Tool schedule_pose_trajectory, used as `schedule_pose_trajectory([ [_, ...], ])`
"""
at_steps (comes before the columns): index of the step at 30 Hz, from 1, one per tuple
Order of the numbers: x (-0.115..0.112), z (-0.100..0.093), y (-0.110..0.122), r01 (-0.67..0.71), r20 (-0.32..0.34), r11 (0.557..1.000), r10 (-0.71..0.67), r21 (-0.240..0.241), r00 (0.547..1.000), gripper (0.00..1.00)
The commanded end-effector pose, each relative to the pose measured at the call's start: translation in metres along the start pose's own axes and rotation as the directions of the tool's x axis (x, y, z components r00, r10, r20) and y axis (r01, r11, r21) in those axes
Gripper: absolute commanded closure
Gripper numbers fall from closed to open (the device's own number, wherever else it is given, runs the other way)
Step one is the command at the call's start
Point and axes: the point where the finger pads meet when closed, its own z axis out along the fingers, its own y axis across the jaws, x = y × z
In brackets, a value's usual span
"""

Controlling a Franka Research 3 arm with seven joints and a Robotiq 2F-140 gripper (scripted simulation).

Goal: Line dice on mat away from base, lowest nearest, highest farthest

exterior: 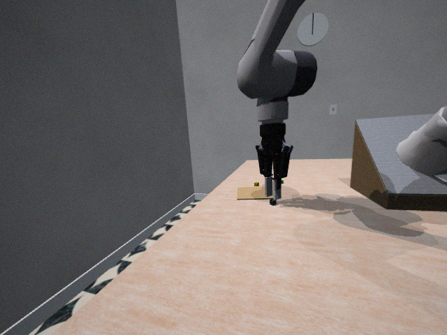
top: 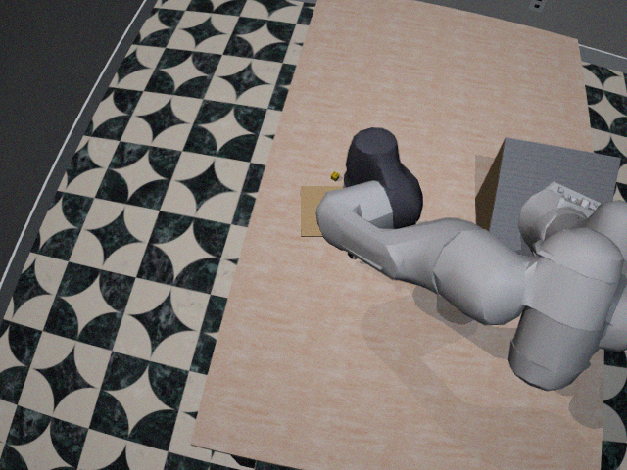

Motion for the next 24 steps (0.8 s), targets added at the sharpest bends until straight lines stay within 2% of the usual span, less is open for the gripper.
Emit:
schedule_pose_trajectory([
  [1, -0.0008, 0.0005, -0.0009, 0.006, 0.0, 1.0, -0.006, 0.001, 1.0, 0.81],
  [24, -0.0008, 0.0005, -0.0009, 0.006, 0.0, 1.0, -0.006, 0.001, 1.0, 0.81],
])
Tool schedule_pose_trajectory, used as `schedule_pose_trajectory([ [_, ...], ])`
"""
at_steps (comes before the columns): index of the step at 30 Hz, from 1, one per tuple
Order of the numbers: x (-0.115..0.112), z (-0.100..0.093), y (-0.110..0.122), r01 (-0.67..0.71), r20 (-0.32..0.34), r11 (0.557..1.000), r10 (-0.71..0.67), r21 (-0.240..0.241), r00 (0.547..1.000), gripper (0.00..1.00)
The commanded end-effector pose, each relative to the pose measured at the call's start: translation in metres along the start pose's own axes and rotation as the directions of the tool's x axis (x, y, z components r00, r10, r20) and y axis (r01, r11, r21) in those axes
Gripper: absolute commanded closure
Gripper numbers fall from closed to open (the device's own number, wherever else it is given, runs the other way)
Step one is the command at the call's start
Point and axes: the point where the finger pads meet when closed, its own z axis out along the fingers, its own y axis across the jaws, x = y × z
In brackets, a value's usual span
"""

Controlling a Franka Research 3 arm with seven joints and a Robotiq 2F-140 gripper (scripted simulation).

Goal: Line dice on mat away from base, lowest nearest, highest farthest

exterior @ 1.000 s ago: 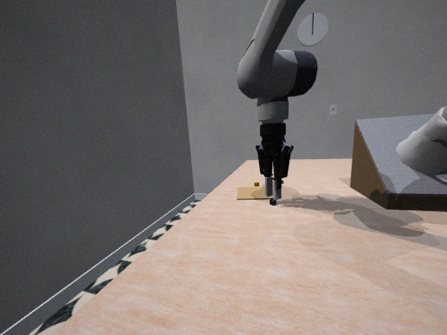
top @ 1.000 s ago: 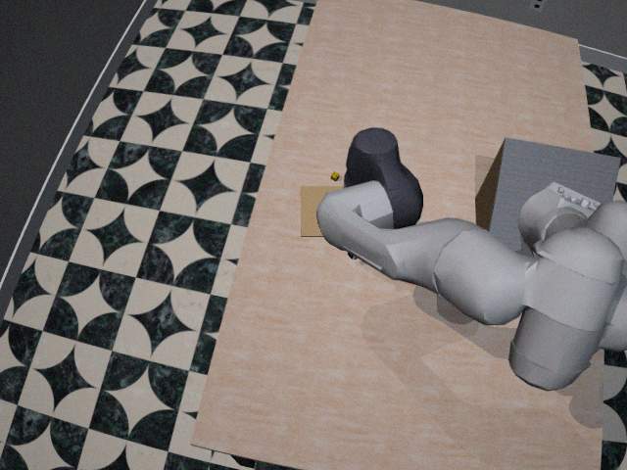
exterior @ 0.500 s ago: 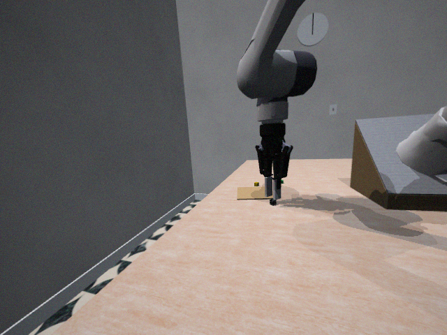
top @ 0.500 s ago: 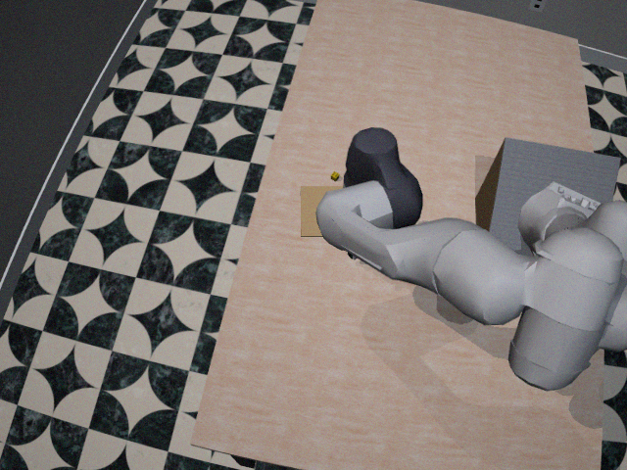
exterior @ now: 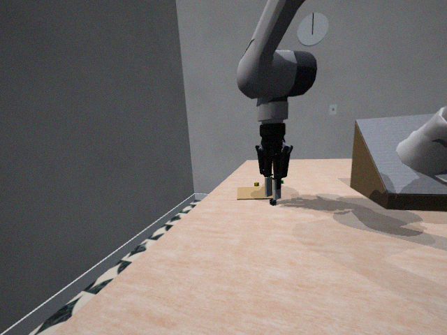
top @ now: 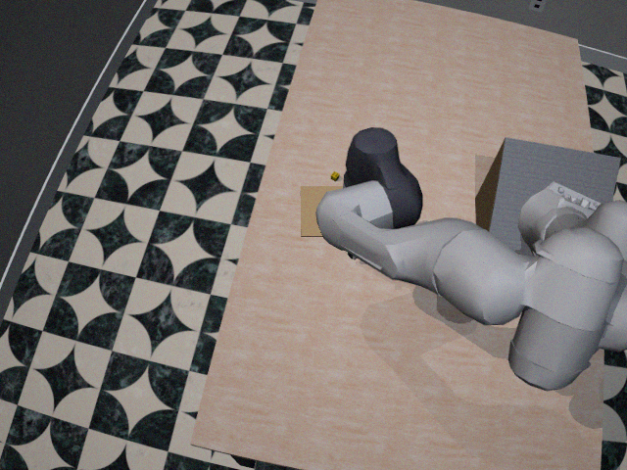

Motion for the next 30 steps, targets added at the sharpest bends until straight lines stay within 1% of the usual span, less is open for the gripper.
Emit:
schedule_pose_trajectory([
  [1, -0.0006, 0.0005, -0.0006, 0.006, 0.0, 1.0, -0.006, 0.001, 1.0, 0.81],
  [20, -0.0006, 0.001, -0.0006, 0.006, 0.0, 1.0, -0.006, 0.001, 1.0, 0.81],
  [30, -0.0006, 0.0103, -0.0006, 0.006, 0.0, 1.0, -0.006, 0.001, 1.0, 0.81],
])
